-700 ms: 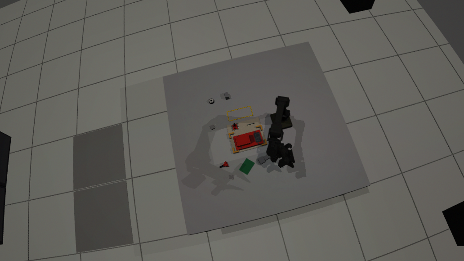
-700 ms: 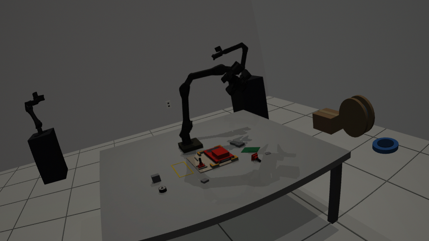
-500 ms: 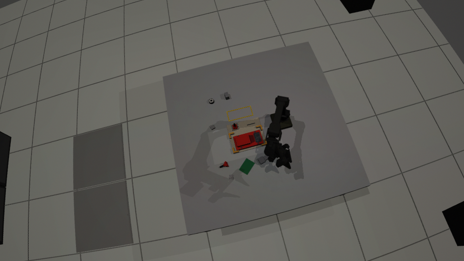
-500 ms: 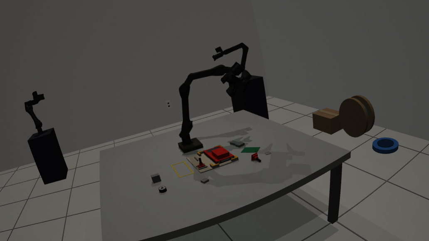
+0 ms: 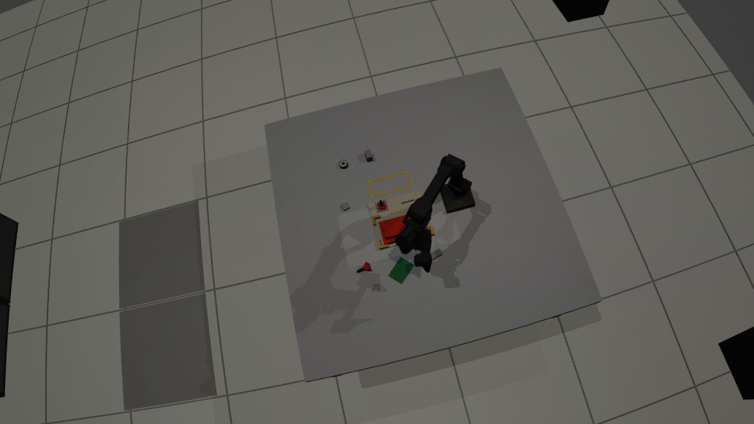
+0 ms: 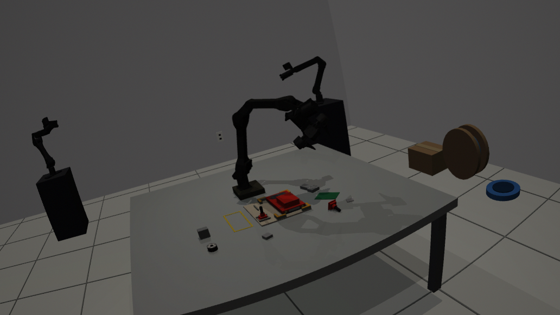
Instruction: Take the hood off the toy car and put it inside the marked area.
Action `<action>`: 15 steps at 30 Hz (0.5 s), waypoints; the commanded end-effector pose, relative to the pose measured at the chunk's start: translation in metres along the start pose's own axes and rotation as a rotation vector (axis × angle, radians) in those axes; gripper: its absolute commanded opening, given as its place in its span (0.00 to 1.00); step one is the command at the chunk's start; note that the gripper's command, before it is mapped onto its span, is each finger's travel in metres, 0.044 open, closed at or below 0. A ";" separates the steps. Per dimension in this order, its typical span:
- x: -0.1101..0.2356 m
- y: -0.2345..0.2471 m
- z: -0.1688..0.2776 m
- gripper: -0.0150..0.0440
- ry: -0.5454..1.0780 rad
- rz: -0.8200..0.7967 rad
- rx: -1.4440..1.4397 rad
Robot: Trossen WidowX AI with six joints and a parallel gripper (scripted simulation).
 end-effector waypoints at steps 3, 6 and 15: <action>0.004 -0.062 -0.040 1.00 -0.089 0.192 0.062; 0.010 -0.090 -0.054 1.00 -0.110 0.281 0.092; 0.034 -0.178 -0.079 1.00 -0.086 0.556 0.177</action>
Point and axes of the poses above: the point midway between the two fingers, 35 mm back from their tips, its own x axis back along the fingers, its own y axis across the jaws, z = x × y, the point moved 5 cm from there along x, back along the fingers, and after that the axes turned 10 degrees about x, right-handed, at the moved point
